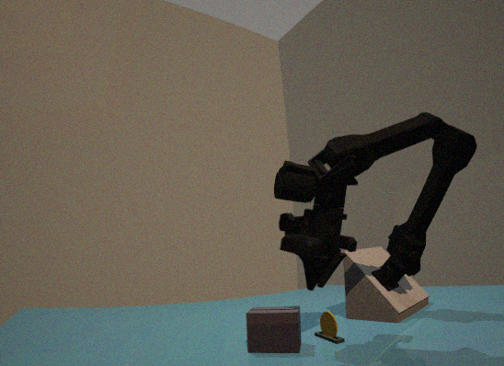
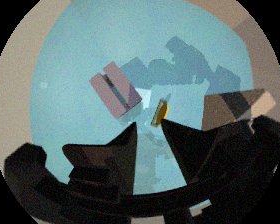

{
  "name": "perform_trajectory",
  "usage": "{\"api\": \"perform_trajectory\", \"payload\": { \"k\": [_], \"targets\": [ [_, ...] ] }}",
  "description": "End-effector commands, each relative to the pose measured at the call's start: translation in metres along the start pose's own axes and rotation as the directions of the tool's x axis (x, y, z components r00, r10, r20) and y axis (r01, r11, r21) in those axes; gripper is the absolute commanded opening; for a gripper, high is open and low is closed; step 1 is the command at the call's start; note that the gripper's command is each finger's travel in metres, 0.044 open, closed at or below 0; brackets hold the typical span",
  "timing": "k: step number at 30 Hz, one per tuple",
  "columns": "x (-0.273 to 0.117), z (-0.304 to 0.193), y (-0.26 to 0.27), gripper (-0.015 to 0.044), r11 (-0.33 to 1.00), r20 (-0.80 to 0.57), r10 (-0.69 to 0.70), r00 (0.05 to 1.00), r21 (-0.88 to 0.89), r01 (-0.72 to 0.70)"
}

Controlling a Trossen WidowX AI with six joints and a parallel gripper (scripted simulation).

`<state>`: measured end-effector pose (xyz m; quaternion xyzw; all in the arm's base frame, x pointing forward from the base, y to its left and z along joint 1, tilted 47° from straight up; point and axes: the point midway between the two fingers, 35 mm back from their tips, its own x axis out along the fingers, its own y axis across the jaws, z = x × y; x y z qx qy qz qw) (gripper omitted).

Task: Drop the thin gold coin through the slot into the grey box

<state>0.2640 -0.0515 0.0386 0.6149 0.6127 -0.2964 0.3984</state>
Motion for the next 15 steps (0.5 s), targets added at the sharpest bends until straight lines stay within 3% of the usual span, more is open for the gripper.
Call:
{"api": "perform_trajectory", "payload": {
  "k": [1, 3, 10, 15],
  "targets": [
    [-0.006, 0.011, -0.032, 0.0161, 0.948, -0.177, -0.015, 0.984, 0.312, 0.071],
    [-0.009, 0.013, -0.043, 0.0161, 0.9, -0.249, -0.001, 0.968, 0.422, 0.109],
    [-0.008, 0.012, -0.046, 0.0161, 0.893, -0.258, 0.002, 0.966, 0.435, 0.114],
    [0.024, 0.003, -0.046, 0.0161, 0.894, -0.26, 0.003, 0.966, 0.434, 0.114]
  ]
}}
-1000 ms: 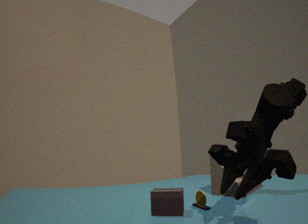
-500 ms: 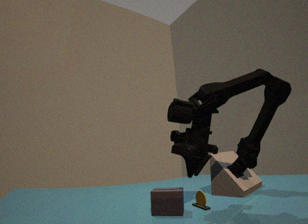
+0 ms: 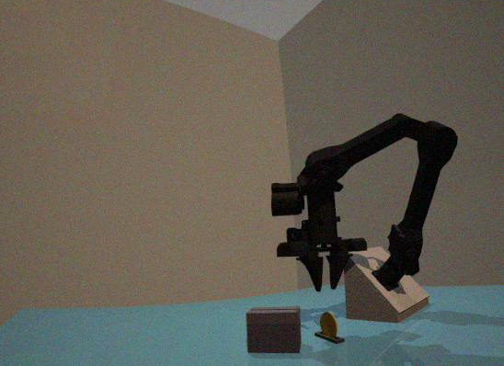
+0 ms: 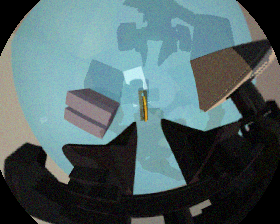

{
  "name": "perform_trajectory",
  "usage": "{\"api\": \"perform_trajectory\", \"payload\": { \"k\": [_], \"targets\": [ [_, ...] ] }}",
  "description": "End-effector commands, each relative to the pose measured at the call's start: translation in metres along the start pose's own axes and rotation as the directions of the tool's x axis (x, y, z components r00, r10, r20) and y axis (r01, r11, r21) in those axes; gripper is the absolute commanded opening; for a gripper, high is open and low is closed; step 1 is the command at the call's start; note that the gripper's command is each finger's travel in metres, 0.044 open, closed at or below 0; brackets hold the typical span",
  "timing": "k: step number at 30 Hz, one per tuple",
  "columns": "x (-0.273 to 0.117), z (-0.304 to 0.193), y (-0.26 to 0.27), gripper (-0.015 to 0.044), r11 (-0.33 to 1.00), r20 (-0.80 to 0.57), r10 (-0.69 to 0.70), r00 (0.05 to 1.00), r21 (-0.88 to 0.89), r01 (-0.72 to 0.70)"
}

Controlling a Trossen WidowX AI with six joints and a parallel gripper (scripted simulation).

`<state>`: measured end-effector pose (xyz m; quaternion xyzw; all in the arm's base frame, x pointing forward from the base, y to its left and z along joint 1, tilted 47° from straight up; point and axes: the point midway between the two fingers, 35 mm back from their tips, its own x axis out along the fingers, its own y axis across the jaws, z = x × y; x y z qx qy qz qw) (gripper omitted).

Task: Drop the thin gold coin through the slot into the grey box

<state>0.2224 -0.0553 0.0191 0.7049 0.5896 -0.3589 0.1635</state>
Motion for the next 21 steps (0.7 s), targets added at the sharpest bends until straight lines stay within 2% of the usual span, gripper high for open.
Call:
{"api": "perform_trajectory", "payload": {
  "k": [1, 21],
  "targets": [
    [0.013, -0.001, -0.003, 0.0161, 1.0, -0.008, -0.009, 1.0, 0.008, 0.009],
    [0.047, -0.001, 0.0, 0.0161, 1.0, -0.007, -0.007, 1.0, 0.008, 0.007]
  ]
}}
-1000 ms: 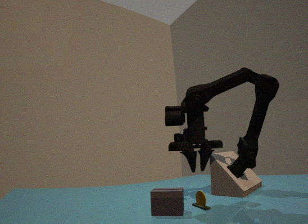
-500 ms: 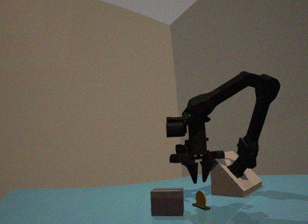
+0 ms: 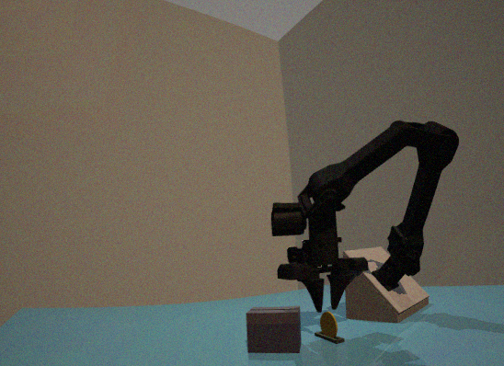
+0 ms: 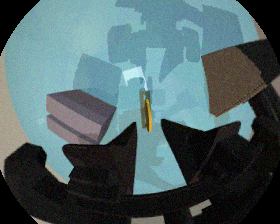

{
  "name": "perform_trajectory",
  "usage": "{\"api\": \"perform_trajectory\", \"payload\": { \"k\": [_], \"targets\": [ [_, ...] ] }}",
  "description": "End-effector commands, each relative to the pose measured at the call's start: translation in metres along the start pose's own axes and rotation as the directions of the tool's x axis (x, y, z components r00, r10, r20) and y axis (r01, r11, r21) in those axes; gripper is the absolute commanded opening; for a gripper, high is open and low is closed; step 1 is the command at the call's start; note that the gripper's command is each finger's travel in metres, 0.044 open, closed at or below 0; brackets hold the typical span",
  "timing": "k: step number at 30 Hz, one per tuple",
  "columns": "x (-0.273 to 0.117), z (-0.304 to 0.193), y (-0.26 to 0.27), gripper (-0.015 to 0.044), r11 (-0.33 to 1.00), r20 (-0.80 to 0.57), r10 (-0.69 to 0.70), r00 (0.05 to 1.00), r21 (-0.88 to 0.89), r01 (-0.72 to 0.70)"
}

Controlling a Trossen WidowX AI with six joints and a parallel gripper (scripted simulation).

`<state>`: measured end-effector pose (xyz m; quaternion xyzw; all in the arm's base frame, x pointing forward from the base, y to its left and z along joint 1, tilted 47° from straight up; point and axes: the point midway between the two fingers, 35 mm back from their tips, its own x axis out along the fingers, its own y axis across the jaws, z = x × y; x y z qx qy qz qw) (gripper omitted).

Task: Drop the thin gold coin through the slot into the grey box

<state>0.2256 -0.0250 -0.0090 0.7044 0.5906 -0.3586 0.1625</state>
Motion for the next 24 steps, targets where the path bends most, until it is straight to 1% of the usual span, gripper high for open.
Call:
{"api": "perform_trajectory", "payload": {
  "k": [1, 24],
  "targets": [
    [0.007, 0.0, -0.001, 0.0161, 1.0, -0.006, -0.005, 1.0, 0.008, 0.005],
    [0.044, -0.001, -0.002, 0.0161, 1.0, -0.009, -0.006, 1.0, 0.007, 0.006]
  ]
}}
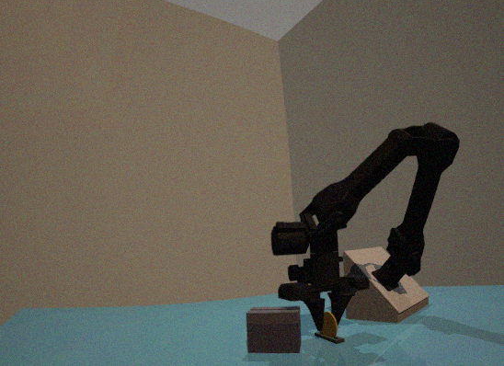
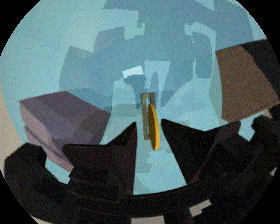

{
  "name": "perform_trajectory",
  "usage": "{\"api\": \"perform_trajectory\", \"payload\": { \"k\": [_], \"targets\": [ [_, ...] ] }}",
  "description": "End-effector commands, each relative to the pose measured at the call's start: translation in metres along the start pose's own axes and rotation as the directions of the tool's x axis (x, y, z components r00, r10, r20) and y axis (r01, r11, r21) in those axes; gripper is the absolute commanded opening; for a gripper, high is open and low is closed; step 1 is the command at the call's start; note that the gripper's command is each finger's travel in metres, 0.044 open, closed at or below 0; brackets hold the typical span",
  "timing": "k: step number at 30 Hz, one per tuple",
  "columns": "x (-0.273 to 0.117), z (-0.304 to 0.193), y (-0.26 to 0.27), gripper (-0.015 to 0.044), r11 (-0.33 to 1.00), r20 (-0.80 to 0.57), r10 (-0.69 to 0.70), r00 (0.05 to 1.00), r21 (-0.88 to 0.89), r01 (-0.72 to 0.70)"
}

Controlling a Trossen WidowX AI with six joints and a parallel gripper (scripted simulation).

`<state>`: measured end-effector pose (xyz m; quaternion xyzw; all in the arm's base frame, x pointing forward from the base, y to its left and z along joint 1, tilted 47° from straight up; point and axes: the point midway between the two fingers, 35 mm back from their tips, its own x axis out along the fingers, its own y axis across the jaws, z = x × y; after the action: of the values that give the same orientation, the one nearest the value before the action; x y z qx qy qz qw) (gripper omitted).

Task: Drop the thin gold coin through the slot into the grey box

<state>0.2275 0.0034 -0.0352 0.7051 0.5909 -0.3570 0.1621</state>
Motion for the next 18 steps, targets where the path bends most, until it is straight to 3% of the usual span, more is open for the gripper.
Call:
{"api": "perform_trajectory", "payload": {
  "k": [1, 5, 11, 18],
  "targets": [
    [0.0068, 0.0, -0.0023, 0.0161, 1.0, -0.007, -0.007, 1.0, 0.009, 0.007],
    [0.0105, -0.0002, -0.0029, 0.0161, 1.0, -0.008, -0.007, 1.0, 0.009, 0.007],
    [0.0105, -0.0002, -0.0029, 0.0003, 1.0, -0.008, -0.007, 1.0, 0.009, 0.007],
    [0.0105, -0.0002, -0.0029, 0.0, 1.0, -0.008, -0.007, 1.0, 0.009, 0.007]
  ]
}}
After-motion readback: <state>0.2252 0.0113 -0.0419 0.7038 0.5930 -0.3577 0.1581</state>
